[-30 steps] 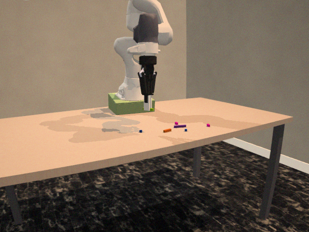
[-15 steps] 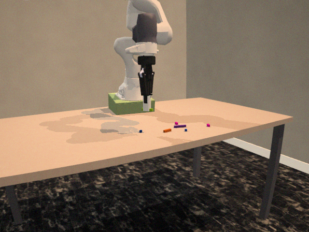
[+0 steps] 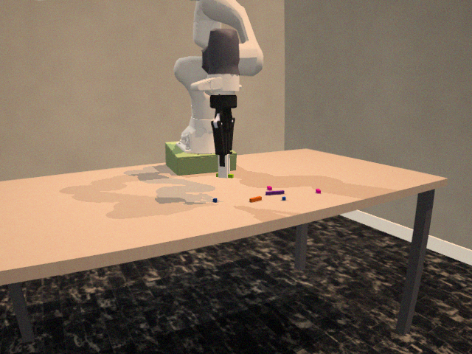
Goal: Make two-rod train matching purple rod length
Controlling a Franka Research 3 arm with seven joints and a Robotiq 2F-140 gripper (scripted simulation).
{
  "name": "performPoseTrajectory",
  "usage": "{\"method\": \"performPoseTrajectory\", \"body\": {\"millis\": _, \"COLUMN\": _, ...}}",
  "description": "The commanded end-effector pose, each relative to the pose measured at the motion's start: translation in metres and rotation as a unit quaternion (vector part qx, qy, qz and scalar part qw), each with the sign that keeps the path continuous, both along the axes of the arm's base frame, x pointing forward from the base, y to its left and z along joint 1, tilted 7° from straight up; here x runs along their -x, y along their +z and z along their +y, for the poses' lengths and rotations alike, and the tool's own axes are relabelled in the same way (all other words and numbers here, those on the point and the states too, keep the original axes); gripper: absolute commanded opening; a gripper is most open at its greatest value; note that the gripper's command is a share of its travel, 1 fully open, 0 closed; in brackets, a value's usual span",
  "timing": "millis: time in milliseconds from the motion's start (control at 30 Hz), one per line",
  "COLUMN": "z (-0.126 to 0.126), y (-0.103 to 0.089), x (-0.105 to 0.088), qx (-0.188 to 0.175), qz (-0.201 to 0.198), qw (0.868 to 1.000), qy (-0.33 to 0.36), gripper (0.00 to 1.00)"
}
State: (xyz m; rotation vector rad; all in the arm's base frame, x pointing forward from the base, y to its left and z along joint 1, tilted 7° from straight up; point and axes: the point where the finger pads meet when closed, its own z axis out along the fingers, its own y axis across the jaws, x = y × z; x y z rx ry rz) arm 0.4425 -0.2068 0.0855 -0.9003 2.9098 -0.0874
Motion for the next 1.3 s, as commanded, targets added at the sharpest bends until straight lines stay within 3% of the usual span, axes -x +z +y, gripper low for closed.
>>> {"method": "performPoseTrajectory", "body": {"millis": 0, "z": -0.002, "y": -0.006, "x": -0.006, "qx": 0.004, "qz": -0.008, "qw": 1.000, "qy": 0.009, "gripper": 0.03}}
{"method": "performPoseTrajectory", "body": {"millis": 467, "z": -0.004, "y": -0.057, "x": -0.012, "qx": 0.004, "qz": -0.008, "qw": 1.000, "qy": 0.009, "gripper": 0.03}}
{"method": "performPoseTrajectory", "body": {"millis": 1267, "z": -0.004, "y": -0.062, "x": -0.013, "qx": 0.004, "qz": -0.008, "qw": 1.000, "qy": 0.009, "gripper": 0.03}}
